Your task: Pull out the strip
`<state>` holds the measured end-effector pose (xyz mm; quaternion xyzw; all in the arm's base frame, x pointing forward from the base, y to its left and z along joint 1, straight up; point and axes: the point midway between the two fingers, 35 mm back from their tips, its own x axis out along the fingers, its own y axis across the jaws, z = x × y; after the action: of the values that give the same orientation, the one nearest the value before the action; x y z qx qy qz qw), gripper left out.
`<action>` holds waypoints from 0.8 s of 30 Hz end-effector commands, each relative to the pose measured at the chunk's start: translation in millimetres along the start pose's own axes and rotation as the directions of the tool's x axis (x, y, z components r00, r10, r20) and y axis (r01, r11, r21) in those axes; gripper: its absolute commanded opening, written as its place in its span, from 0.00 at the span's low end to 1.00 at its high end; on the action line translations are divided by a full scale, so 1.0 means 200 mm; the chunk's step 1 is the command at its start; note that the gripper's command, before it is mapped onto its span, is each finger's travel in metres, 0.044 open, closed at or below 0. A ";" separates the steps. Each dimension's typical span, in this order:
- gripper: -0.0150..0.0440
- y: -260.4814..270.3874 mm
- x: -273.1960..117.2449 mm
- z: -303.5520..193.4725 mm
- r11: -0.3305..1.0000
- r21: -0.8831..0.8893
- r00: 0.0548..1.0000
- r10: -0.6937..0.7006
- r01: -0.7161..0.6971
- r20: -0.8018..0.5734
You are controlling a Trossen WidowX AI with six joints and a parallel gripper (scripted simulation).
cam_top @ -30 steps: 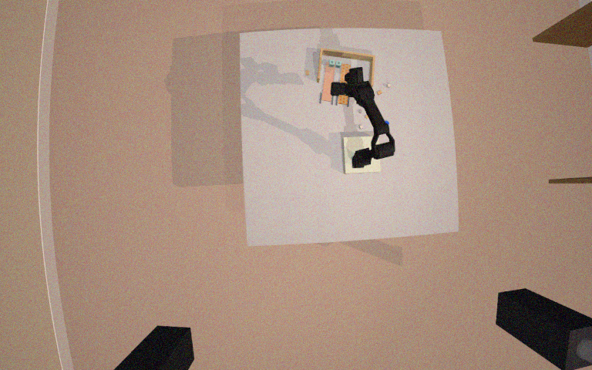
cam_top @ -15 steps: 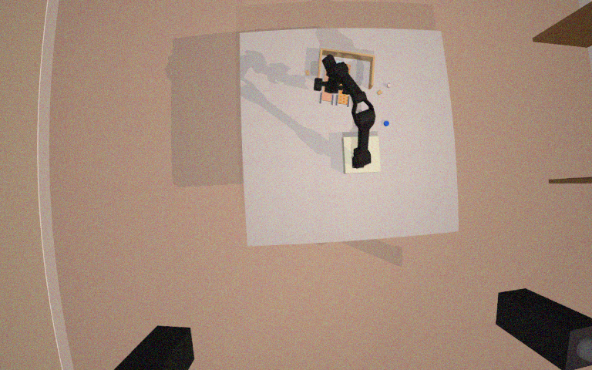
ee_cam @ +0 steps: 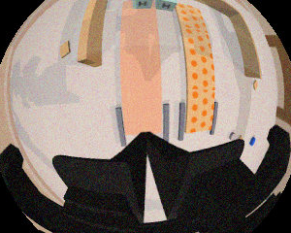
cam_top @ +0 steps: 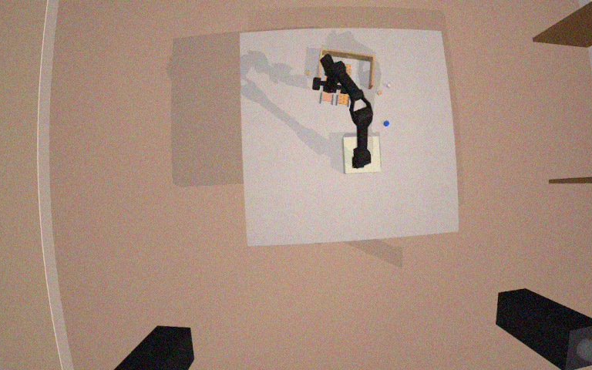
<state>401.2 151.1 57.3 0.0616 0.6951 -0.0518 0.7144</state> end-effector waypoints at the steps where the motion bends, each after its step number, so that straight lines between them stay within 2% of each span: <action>1: 0.25 0.00 0.05 0.00 1.000 0.005 1.000 -0.004 0.004 -0.004; 24: 0.25 0.00 0.24 0.00 1.000 0.005 1.000 -0.004 0.004 -0.004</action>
<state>403.8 152.1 18.3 0.0616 0.6951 -0.0518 0.7144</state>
